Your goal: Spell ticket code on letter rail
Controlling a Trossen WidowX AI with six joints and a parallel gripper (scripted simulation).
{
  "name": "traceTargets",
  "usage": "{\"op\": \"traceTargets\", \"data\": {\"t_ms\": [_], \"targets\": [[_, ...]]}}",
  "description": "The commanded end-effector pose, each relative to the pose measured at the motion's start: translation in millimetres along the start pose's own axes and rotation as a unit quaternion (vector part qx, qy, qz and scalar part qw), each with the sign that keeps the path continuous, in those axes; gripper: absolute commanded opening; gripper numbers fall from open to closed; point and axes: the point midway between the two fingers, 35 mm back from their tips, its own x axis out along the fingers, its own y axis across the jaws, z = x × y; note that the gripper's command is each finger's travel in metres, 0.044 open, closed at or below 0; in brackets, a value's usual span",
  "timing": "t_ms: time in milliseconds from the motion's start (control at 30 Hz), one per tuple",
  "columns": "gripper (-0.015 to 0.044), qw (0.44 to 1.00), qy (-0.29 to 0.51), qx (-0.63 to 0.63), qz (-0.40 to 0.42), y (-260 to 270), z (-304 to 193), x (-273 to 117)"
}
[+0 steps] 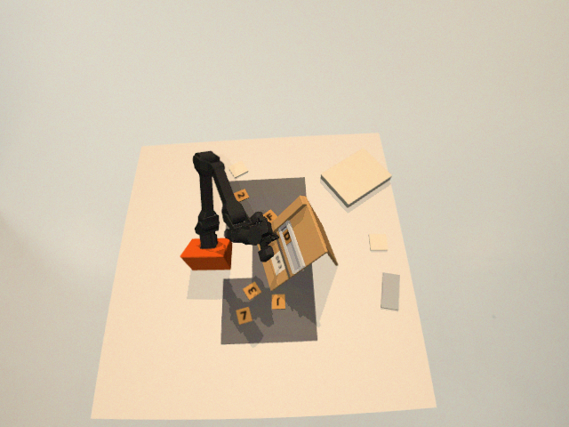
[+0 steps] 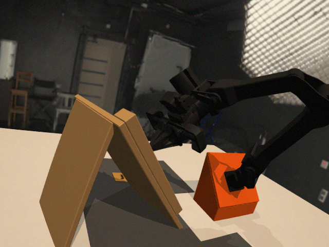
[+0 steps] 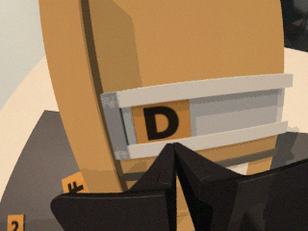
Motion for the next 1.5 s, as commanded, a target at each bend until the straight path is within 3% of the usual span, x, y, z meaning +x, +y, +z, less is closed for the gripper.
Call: {"op": "traceTargets", "data": {"t_ms": [0,200,533,1467], "targets": [[0.0,0.999,0.031,-0.008,-0.02,-12.5,3.8,3.0],[0.0,0.988,0.148,-0.009,-0.04,-34.4,14.2,12.5],[0.0,0.945,0.327,-0.01,0.002,-30.0,28.6,18.5],[0.0,0.944,0.329,-0.011,0.004,-29.7,29.3,31.3]]}}
